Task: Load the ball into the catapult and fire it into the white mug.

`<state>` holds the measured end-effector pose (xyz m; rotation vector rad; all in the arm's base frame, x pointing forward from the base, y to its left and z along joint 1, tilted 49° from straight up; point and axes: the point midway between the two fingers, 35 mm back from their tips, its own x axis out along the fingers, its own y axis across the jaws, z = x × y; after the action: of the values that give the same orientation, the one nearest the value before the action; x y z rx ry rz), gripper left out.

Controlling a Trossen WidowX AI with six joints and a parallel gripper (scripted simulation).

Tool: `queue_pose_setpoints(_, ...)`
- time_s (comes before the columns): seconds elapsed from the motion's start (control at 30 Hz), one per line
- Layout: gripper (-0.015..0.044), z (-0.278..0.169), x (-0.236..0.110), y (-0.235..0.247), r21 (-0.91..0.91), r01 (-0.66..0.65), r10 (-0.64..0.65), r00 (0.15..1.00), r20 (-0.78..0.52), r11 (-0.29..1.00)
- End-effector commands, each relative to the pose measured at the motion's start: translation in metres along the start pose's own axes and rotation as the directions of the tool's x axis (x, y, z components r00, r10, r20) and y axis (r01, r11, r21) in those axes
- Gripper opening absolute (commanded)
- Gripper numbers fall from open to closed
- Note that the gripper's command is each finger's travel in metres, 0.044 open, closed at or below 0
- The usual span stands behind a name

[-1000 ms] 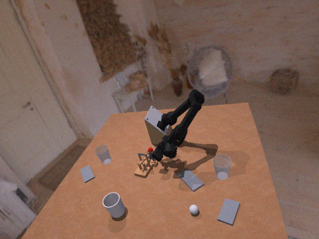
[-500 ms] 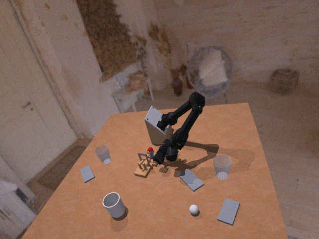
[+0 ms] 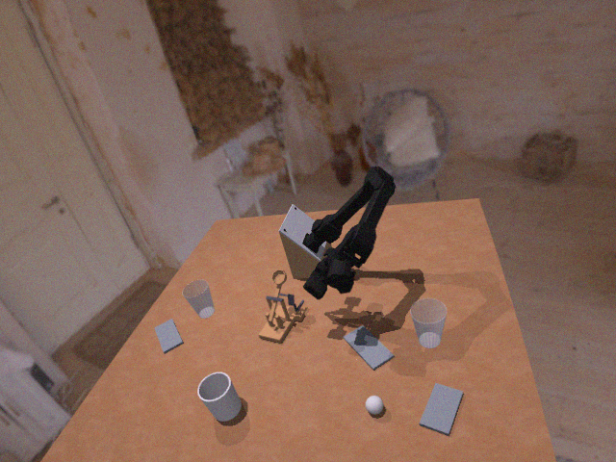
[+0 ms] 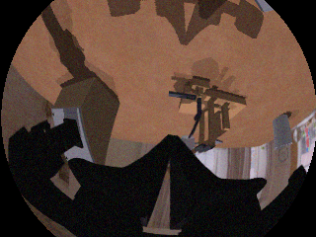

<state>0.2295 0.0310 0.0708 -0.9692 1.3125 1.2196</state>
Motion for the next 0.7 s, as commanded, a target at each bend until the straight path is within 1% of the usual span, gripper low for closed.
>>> queue_pose_setpoints(0.0, 0.0000, -0.008, -0.018, 0.006, -0.005, -0.008, 0.008, 1.000, -0.006, 1.000)
queue_pose_setpoints(0.03, 0.0026, -0.002, -0.008, -0.001, 0.006, 0.009, -0.009, 1.000, 0.003, 1.000)
queue_pose_setpoints(0.27, 0.0210, -0.002, -0.019, -0.041, 0.209, 0.029, -0.046, 0.996, 0.076, 0.977)
queue_pose_setpoints(0.53, 0.0420, -0.008, -0.030, -0.093, 0.451, 0.019, -0.104, 0.981, 0.163, 0.892)
queue_pose_setpoints(0.57, 0.0440, -0.010, -0.031, -0.100, 0.479, 0.015, -0.112, 0.979, 0.173, 0.878)
queue_pose_setpoints(0.67, 0.0440, -0.015, -0.035, -0.119, 0.559, 0.000, -0.137, 0.970, 0.202, 0.829)
